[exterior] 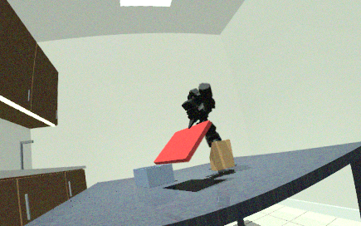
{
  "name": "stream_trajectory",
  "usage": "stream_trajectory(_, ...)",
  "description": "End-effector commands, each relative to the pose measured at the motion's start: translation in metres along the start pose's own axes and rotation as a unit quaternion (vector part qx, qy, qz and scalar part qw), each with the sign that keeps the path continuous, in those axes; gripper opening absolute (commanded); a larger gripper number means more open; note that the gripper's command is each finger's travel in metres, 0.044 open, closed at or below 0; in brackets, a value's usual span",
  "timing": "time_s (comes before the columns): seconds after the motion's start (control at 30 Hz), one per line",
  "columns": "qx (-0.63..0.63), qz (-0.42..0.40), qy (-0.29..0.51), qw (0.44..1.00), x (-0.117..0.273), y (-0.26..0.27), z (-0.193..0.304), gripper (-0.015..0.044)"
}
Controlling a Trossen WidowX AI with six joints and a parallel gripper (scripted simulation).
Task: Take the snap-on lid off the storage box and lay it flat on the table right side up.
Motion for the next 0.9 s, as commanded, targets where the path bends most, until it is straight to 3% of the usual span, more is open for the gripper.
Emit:
stream_trajectory(0.0, -0.006, -0.005, 0.0, 1.0, 0.001, 0.002, 0.001, 0.0)
stream_trajectory(0.87, -0.006, -0.005, -0.001, 1.0, -0.016, -0.018, -0.005, 0.0)
Point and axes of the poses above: the point midway between the two fingers, 35 mm back from their tips, its own x axis back along the fingers, its own y axis across the jaws, z = x × y, the point moved 5 cm from there along x, back along the fingers, and after that the axes turned 7 degrees about -x, right-handed, at the moved point
